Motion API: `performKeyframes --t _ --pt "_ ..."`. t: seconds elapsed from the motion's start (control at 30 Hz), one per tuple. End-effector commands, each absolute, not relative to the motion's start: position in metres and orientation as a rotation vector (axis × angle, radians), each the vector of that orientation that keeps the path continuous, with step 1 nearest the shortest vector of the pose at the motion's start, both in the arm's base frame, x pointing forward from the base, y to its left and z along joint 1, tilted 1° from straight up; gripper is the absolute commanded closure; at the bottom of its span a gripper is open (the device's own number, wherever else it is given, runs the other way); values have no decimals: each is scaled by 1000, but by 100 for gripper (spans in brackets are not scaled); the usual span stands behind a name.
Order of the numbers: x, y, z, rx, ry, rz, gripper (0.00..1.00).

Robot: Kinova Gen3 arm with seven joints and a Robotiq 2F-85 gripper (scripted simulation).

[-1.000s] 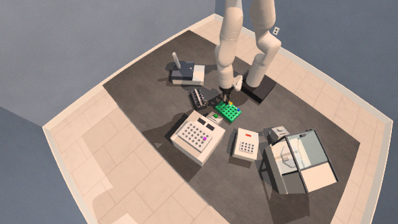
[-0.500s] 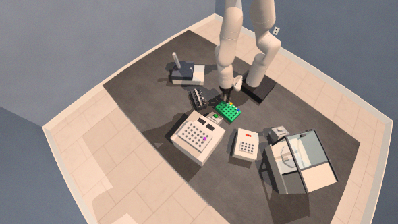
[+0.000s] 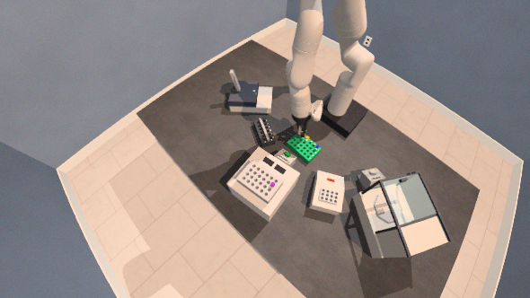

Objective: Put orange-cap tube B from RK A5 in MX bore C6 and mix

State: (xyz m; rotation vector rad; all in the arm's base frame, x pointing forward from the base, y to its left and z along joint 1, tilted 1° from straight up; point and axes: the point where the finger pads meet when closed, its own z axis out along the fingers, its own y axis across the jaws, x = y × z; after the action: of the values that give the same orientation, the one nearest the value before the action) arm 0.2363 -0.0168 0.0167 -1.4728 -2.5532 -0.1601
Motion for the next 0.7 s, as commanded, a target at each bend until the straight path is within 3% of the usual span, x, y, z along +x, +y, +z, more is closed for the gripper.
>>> performKeyframes --t 0.0,0.67 --pt "237 -17 17 -1473 -2554 -161 79" --pt "237 -17 25 -1473 -2554 -161 79"
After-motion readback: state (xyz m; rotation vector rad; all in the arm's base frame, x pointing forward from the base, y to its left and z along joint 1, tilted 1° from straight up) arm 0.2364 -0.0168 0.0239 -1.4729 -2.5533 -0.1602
